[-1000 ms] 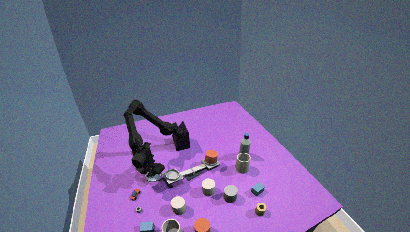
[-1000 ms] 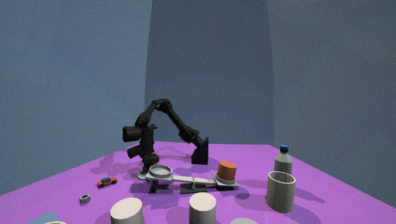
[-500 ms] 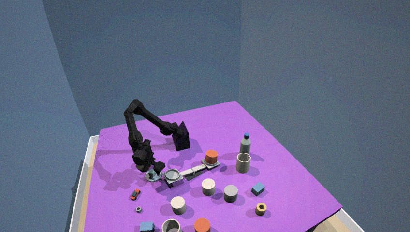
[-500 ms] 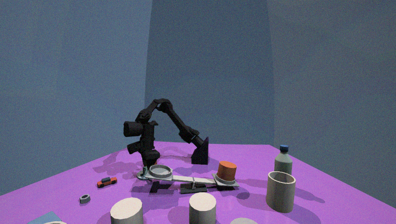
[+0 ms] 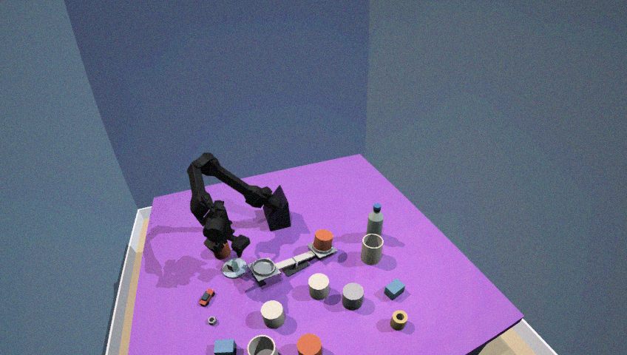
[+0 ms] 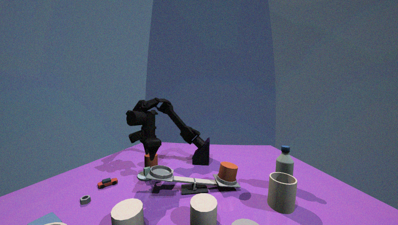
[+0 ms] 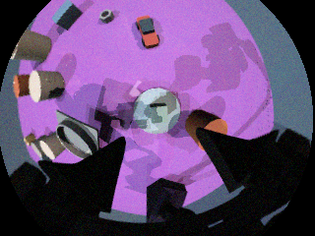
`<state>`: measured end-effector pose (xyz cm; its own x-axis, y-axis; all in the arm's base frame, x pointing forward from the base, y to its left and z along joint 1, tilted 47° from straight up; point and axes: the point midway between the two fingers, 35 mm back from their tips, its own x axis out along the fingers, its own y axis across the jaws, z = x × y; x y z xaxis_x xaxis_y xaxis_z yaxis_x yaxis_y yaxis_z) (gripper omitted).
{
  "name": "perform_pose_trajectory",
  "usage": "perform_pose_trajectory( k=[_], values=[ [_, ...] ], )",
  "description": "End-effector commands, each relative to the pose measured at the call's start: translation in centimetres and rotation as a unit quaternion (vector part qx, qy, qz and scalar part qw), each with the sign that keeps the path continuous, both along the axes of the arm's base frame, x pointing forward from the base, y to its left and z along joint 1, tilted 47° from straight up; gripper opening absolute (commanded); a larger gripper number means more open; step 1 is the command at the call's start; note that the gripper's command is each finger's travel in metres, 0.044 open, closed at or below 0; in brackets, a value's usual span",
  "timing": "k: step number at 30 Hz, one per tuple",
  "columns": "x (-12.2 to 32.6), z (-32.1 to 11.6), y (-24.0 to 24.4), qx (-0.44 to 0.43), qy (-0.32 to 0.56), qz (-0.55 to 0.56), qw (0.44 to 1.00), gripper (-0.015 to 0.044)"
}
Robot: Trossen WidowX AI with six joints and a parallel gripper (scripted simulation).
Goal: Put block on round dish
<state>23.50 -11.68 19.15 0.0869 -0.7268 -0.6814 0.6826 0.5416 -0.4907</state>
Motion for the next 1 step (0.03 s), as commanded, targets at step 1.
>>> perform_pose_trajectory(
  k=[1],
  values=[
    [-0.14,1.54,1.21,-0.004,-0.005,0.002,1.0,0.044]
  ],
)
